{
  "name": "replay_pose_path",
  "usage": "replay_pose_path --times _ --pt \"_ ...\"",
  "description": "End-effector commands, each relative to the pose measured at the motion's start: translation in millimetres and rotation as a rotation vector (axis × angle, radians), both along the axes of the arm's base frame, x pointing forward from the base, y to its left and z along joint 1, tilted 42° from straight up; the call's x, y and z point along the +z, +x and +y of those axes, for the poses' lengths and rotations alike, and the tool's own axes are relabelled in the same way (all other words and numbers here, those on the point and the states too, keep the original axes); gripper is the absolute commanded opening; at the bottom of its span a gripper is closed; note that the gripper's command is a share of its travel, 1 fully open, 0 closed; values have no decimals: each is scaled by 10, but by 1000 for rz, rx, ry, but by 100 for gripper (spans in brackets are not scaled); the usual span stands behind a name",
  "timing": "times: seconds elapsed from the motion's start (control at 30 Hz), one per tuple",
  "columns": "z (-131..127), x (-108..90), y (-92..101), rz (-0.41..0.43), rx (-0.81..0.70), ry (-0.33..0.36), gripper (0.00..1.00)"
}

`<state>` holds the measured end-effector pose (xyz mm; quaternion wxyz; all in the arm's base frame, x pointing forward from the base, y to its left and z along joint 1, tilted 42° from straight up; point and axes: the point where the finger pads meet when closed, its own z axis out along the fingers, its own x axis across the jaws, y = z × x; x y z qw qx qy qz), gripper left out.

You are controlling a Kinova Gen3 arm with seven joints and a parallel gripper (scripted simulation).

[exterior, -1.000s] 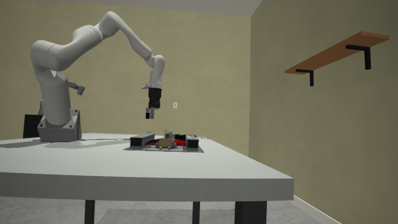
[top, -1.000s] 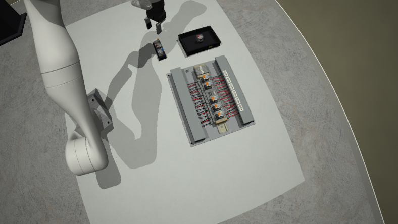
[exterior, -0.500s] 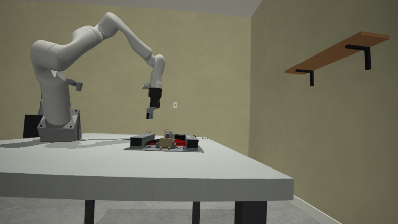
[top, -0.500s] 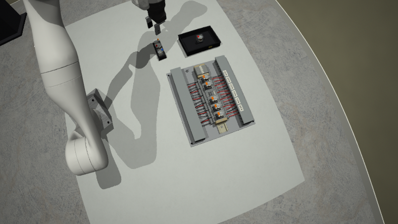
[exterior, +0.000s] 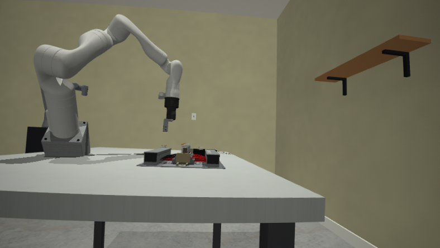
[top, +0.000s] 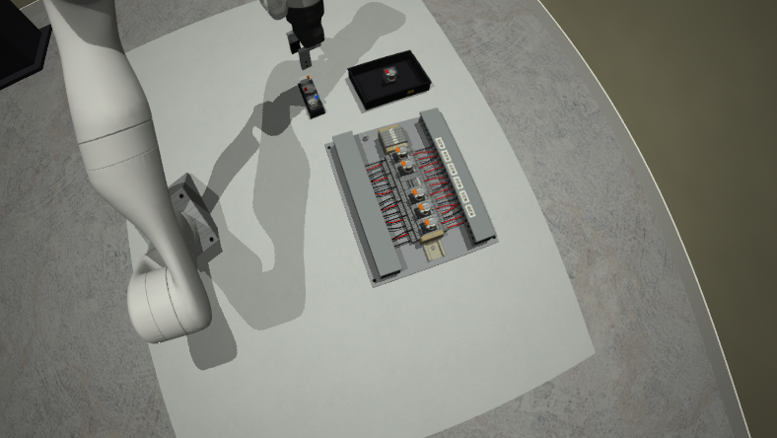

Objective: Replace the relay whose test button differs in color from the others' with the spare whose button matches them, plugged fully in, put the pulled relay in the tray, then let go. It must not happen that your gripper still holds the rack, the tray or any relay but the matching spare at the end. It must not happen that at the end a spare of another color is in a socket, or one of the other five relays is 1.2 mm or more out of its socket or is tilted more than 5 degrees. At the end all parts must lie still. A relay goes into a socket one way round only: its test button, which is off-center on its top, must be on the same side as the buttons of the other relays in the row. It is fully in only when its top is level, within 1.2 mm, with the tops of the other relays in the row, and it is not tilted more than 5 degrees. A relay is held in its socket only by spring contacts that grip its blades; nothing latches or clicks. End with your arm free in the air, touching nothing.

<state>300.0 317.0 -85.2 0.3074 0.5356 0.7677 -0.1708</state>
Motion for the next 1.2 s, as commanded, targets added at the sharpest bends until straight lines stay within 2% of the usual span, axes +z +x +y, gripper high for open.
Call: replay_pose_path --times 0.0,0.67,1.17 --pt "1 2 -5 -20 -20 6 100" --pt "-1 0 -6 -86 -103 37 100" --pt "6 5 -2 -222 -276 105 100"
